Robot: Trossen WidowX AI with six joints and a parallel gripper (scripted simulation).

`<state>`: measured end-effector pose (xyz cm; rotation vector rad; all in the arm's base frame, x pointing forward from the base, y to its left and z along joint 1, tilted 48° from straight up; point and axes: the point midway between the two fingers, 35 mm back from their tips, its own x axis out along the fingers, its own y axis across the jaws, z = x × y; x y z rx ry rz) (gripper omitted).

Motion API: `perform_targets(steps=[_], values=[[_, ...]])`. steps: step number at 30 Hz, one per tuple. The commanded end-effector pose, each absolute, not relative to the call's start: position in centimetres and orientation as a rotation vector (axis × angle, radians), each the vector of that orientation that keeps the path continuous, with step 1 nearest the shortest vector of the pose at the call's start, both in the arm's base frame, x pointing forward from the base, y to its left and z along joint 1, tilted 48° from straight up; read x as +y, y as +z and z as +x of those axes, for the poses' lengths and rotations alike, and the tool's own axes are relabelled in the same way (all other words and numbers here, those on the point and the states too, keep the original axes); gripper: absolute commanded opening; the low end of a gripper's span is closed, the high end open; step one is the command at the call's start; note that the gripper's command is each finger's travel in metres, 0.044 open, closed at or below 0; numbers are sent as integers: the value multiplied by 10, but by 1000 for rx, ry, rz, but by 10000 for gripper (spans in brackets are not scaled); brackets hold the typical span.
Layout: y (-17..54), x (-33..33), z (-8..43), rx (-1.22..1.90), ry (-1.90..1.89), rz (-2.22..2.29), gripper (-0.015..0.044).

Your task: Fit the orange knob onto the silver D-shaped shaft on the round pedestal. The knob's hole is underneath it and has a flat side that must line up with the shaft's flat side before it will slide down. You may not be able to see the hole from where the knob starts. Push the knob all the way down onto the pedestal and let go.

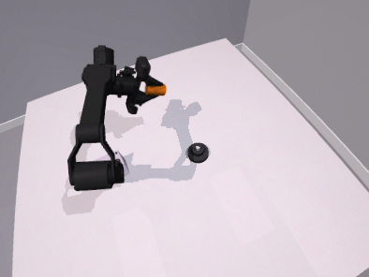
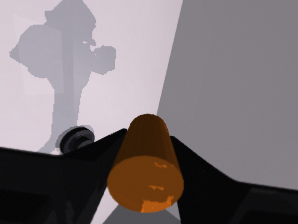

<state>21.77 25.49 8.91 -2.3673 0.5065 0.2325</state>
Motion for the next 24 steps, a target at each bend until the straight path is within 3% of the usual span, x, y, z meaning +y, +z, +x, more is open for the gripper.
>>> perform_targets(steps=[1,14,24], values=[[90,256,218,505,232,-2360,0],[89,254,219,508,229,-2353,0],[78,242,226,747,323,-2298,0]])
